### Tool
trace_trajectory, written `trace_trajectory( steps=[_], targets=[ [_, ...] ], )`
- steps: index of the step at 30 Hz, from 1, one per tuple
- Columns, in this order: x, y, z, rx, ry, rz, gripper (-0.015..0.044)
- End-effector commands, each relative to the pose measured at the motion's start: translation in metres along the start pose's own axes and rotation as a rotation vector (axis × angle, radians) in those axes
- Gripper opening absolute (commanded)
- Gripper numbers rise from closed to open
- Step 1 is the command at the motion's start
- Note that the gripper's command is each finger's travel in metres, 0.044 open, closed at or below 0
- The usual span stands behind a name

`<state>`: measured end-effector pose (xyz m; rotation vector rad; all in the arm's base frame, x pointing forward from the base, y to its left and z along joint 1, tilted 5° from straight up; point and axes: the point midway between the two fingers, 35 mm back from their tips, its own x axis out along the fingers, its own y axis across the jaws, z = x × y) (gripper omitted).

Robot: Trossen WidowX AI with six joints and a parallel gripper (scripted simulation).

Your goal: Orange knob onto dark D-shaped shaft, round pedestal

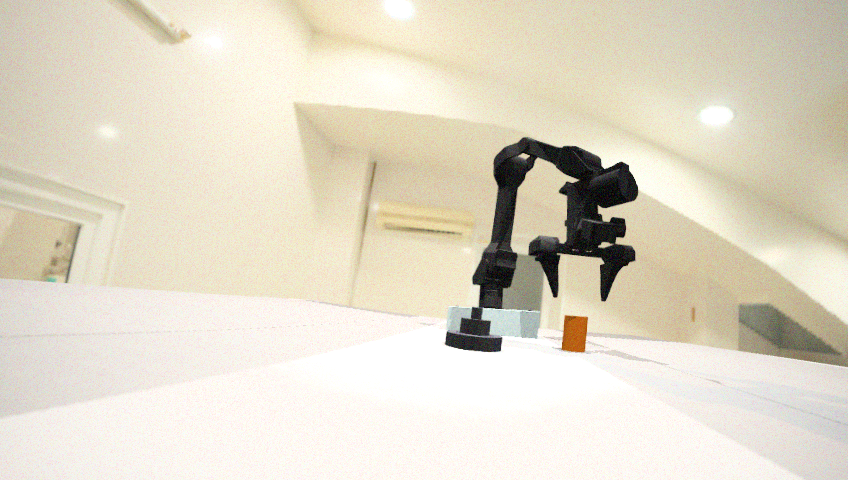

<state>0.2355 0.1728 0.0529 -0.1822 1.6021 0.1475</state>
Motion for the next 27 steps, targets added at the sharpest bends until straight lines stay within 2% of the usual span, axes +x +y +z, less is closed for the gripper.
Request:
trace_trajectory(
  steps=[1, 27],
  targets=[
    [0.013, -0.002, -0.002, -0.005, 0.006, -0.009, 0.0440],
    [0.050, -0.002, -0.001, -0.005, 0.006, -0.009, 0.0440]
  ],
)
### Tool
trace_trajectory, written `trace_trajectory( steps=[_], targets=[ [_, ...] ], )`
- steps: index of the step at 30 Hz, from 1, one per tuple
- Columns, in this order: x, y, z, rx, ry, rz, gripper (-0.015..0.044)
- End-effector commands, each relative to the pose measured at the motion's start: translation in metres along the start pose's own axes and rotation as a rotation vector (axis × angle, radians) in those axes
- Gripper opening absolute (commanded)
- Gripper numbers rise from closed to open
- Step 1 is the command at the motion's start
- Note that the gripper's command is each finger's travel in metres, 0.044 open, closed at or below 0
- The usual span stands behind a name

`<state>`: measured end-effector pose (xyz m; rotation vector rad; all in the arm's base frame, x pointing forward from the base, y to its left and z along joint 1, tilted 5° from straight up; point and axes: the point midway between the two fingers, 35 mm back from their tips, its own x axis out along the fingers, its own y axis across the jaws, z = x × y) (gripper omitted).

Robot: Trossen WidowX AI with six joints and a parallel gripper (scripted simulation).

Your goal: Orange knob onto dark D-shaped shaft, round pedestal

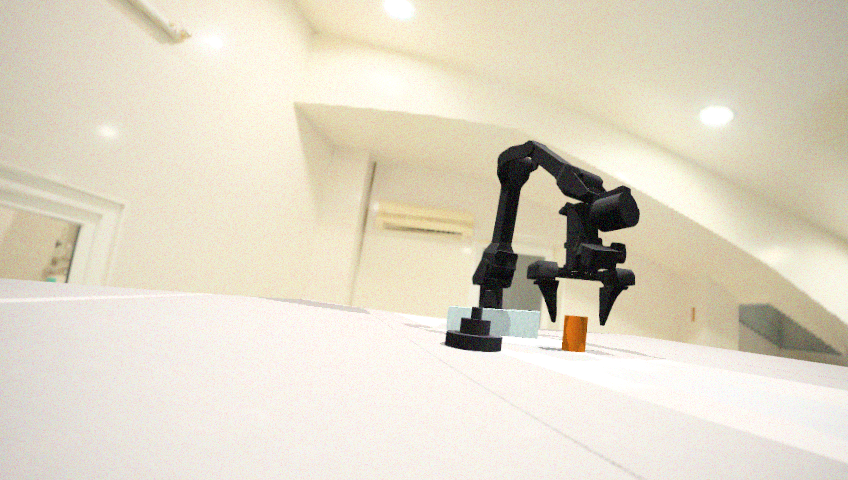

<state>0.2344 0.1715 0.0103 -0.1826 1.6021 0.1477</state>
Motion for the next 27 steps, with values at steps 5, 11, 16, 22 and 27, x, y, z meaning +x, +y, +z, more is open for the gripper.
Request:
trace_trajectory(
  steps=[5, 11, 16, 22, 27],
  targets=[
    [0.016, -0.002, -0.002, -0.004, 0.006, -0.009, 0.0440],
    [0.025, -0.002, -0.002, -0.004, 0.006, -0.009, 0.0440],
    [0.033, -0.003, -0.003, -0.004, 0.006, -0.009, 0.0440],
    [0.038, -0.003, -0.004, -0.004, 0.006, -0.009, 0.0414],
    [0.038, -0.003, -0.004, -0.004, 0.006, -0.009, 0.0283]
  ],
)
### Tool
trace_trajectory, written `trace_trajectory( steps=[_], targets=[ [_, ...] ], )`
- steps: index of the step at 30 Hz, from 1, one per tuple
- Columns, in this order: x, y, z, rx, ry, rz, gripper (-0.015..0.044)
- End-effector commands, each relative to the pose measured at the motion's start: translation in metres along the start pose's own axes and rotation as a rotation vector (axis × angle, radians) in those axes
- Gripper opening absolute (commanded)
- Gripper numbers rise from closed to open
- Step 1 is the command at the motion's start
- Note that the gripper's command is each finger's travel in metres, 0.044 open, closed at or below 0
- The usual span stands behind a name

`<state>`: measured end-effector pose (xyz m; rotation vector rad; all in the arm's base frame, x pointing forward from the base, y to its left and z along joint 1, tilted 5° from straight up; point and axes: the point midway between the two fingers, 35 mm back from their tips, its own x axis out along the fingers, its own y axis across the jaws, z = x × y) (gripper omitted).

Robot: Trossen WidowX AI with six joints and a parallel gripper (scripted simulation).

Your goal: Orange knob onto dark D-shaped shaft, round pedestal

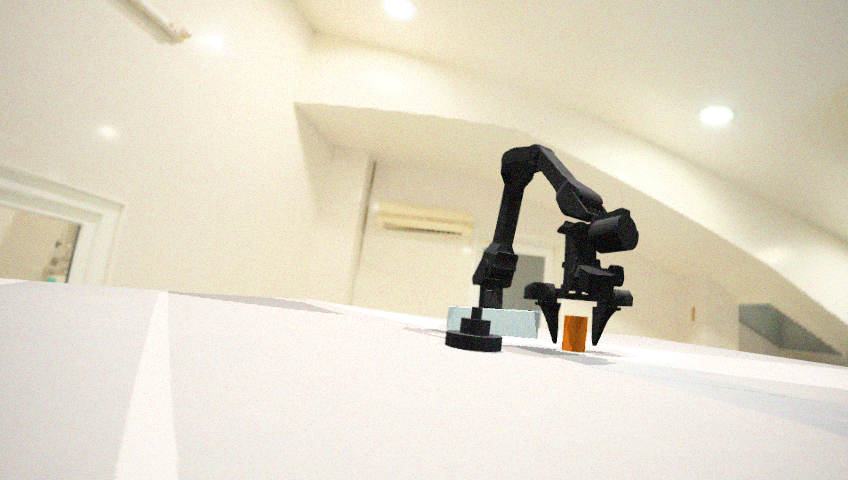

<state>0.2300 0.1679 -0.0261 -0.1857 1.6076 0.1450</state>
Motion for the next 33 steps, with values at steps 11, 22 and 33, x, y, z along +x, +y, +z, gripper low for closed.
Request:
trace_trajectory(
  steps=[11, 22, 33],
  targets=[
    [0.002, -0.001, 0.000, -0.004, 0.000, -0.006, 0.0111],
    [-0.057, 0.003, 0.008, -0.004, -0.001, -0.005, 0.0000],
    [-0.129, 0.001, 0.002, -0.004, 0.000, -0.005, 0.0000]
  ],
)
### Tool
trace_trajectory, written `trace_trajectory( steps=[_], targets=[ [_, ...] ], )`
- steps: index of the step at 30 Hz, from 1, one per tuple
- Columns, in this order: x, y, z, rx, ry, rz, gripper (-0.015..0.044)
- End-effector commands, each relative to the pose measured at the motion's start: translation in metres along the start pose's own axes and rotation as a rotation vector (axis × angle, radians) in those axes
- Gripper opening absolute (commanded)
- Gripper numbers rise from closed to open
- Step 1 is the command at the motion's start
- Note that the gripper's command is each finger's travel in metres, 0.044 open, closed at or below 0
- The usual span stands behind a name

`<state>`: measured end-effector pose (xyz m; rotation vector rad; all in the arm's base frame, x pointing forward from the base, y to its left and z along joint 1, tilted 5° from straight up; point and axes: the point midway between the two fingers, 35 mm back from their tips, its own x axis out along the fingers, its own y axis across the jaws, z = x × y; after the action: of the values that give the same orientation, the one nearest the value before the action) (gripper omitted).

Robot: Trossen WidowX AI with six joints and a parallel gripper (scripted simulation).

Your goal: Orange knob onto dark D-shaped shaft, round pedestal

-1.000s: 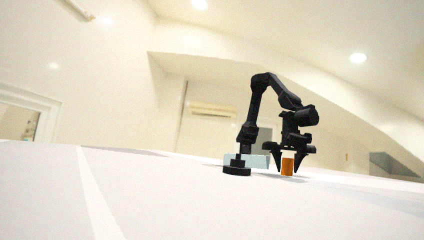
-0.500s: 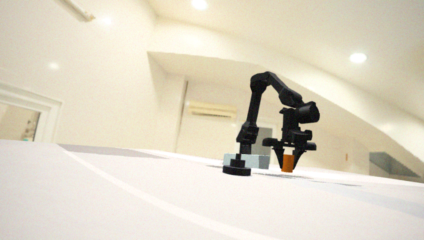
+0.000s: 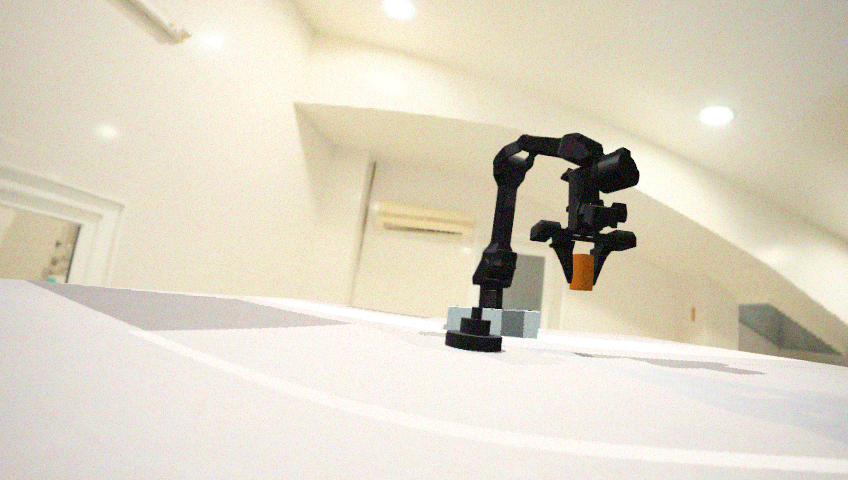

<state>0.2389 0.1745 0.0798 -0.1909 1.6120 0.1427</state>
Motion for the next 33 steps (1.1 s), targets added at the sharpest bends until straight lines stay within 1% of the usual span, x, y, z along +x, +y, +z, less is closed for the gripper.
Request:
trace_trajectory(
  steps=[1, 10, 33],
  targets=[
    [-0.028, -0.002, -0.005, -0.003, -0.005, -0.001, 0.0000],
    [-0.031, -0.007, -0.002, 0.003, -0.004, -0.001, 0.0000],
    [-0.015, -0.061, 0.029, 0.058, -0.001, 0.007, 0.0000]
  ],
)
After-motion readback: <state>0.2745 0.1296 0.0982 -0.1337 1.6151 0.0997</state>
